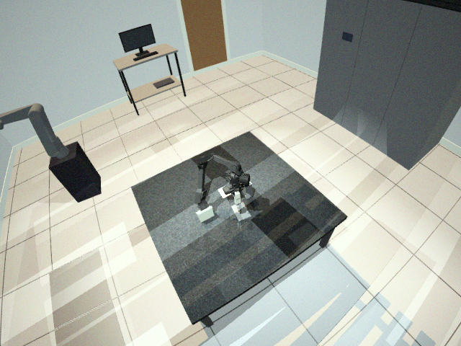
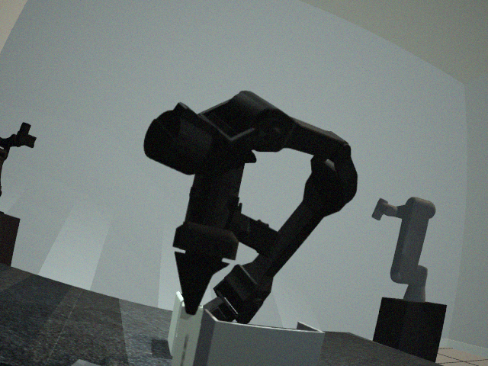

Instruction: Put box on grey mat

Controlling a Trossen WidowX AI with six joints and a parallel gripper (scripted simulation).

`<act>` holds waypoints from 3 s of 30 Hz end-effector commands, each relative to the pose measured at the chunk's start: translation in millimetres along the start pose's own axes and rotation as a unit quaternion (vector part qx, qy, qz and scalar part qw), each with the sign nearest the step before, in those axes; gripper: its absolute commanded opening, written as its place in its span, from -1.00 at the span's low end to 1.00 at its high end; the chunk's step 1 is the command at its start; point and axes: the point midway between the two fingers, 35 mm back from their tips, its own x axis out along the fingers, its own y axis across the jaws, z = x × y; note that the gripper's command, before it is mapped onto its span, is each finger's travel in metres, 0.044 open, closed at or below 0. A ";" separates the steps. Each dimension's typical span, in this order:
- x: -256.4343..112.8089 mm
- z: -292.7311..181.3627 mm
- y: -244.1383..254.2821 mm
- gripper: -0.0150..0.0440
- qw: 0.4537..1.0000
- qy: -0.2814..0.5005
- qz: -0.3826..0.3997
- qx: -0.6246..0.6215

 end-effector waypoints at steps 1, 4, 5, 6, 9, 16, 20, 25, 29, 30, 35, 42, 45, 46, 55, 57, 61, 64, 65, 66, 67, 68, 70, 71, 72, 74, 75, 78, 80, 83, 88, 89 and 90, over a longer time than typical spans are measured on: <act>0.6 -9.2 4.2 0.05 1.000 0.001 0.002 0.006; 0.6 -14.3 6.7 0.05 1.000 0.000 0.002 0.010; 0.6 -14.7 6.9 0.05 1.000 0.000 0.002 0.010; 0.9 -14.7 6.9 0.05 1.000 0.000 0.002 0.010; 4.5 -14.7 6.9 0.05 1.000 0.000 0.002 0.010; 11.1 -14.7 6.9 0.05 1.000 0.000 0.002 0.010; 16.4 -14.6 6.9 0.05 1.000 0.000 0.002 0.010; 14.7 -15.3 7.5 0.23 1.000 0.002 0.003 0.009; 14.7 -15.3 7.5 0.33 1.000 0.002 0.003 0.009; 14.7 -15.3 7.5 0.33 1.000 0.002 0.003 0.009; 14.7 -15.3 7.5 0.33 1.000 0.002 0.003 0.009; -1.4 -14.7 7.1 0.33 1.000 0.001 -0.001 0.010; -2.5 -14.8 9.1 0.33 0.999 0.006 -0.034 0.011; -6.5 -14.6 10.1 0.33 0.999 0.009 -0.050 0.011; -24.4 -15.0 15.3 0.33 0.993 0.022 -0.112 0.009; -24.4 -15.0 15.3 0.33 0.993 0.022 -0.112 0.009; -24.4 -15.0 15.3 0.33 0.993 0.022 -0.112 0.009; -26.8 -14.8 15.4 0.51 0.993 0.022 -0.112 0.009; -29.7 -14.6 15.4 0.60 0.993 0.022 -0.112 0.009; -33.4 -14.2 15.6 0.69 0.993 0.022 -0.113 0.009; -37.2 -13.9 15.7 0.78 0.993 0.022 -0.113 0.009; -41.0 -13.5 16.0 0.87 0.993 0.022 -0.114 0.009; -45.6 -12.9 16.3 1.00 0.993 0.021 -0.114 0.009; -46.2 -12.8 16.4 1.00 0.993 0.021 -0.114 0.009; -46.2 -12.8 16.4 1.00 0.993 0.022 -0.115 0.011; -46.1 -12.6 16.8 1.00 0.992 0.024 -0.122 0.026; -46.0 -12.5 17.1 1.00 0.991 0.025 -0.127 0.037; -45.7 -12.0 18.0 1.00 0.987 0.028 -0.144 0.071; -45.5 -11.7 18.6 1.00 0.983 0.030 -0.155 0.093; -45.3 -11.2 19.6 1.00 0.977 0.031 -0.172 0.126; -44.9 -10.5 20.7 1.00 0.967 0.030 -0.191 0.164; -44.9 -10.5 20.7 1.00 0.967 0.030 -0.191 0.164; -44.9 -10.5 20.7 1.00 0.967 0.030 -0.191 0.164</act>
